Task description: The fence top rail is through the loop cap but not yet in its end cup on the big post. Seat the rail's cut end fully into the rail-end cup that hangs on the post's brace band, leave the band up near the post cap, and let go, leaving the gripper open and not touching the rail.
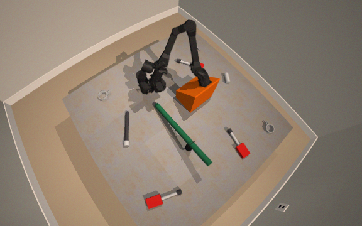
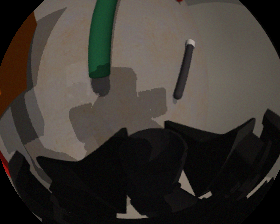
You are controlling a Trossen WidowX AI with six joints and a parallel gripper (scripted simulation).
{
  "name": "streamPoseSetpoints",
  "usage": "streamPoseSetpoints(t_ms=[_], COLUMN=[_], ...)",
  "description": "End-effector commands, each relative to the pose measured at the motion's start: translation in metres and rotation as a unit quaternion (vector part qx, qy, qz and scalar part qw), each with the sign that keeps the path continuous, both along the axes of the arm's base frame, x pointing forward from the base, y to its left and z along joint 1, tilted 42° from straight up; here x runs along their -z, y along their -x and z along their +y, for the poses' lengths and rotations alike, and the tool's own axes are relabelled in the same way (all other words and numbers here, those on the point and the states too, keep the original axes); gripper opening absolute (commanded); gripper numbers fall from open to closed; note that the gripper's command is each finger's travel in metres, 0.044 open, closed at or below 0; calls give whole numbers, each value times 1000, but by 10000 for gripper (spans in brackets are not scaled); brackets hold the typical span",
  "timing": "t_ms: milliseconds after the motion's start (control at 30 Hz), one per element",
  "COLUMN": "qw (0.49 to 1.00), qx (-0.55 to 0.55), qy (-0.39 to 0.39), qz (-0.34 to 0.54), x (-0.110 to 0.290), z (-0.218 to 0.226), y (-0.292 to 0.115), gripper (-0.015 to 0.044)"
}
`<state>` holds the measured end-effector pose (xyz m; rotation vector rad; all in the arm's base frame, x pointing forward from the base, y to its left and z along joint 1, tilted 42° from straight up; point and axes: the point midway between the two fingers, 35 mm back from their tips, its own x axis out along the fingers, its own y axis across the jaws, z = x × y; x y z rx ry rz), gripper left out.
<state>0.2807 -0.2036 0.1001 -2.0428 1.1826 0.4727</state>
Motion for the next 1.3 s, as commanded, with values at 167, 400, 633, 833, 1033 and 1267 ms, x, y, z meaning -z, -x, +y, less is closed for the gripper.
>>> streamPoseSetpoints(t_ms=[167,400,633,833,1033,1267], qw=[1000,1000,1000,1000,1000,1000], qx=[18,10,12,12,12,12], qy=[-1,-1,-1,-1,-1,-2], qz=[-17,-10,-11,-11,-11,-11], x=[0,1,0,0,0,0], z=[0,0,0,0,0,4], y=[-5,-3,-3,-3,-3,-3], gripper=[0,0,0,0,131,315])
